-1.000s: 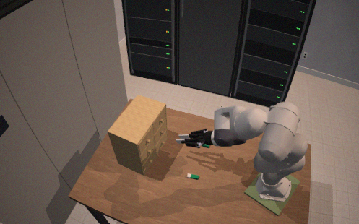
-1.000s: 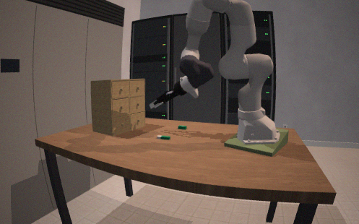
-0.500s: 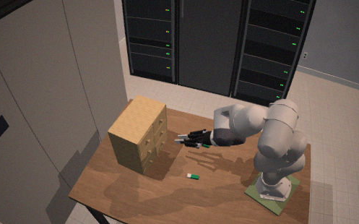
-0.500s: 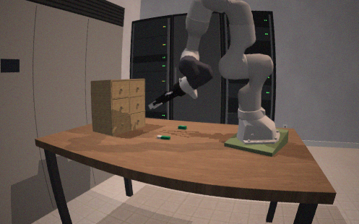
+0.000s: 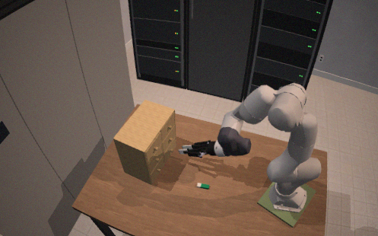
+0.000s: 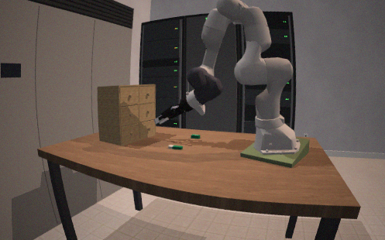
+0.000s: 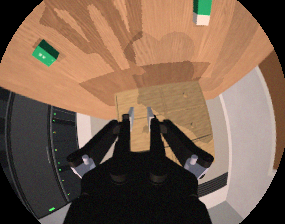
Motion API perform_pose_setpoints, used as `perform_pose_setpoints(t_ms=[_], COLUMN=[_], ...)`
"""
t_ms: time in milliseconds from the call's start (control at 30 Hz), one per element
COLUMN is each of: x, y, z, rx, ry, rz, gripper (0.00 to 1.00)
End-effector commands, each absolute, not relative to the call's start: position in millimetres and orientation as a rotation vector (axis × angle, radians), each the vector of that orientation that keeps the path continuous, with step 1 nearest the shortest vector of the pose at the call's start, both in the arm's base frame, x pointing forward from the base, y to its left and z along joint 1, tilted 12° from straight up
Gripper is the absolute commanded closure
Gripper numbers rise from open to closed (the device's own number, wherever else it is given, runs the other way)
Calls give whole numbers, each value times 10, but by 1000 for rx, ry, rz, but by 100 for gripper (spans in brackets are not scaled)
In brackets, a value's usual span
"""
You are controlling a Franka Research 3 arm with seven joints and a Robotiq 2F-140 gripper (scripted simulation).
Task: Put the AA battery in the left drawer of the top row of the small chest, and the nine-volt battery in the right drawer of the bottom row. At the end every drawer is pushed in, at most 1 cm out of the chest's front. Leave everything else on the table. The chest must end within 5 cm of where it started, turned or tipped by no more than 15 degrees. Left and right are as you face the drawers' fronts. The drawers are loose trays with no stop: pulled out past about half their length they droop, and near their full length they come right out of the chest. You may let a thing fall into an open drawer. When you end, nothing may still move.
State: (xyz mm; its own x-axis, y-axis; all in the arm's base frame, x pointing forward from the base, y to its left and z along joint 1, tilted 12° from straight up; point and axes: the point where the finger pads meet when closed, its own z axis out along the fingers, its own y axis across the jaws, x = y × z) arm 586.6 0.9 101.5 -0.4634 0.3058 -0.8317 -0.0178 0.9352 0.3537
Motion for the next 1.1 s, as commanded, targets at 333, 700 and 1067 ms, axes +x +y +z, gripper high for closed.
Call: perform_pose_setpoints(t_ms=[333,700,1067], x=[6141,6158,6158], y=[103,109,109], z=[582,559,559], rx=[28,24,24], ry=[2034,2031,2031], rz=[283,282,282], gripper=[80,80,80])
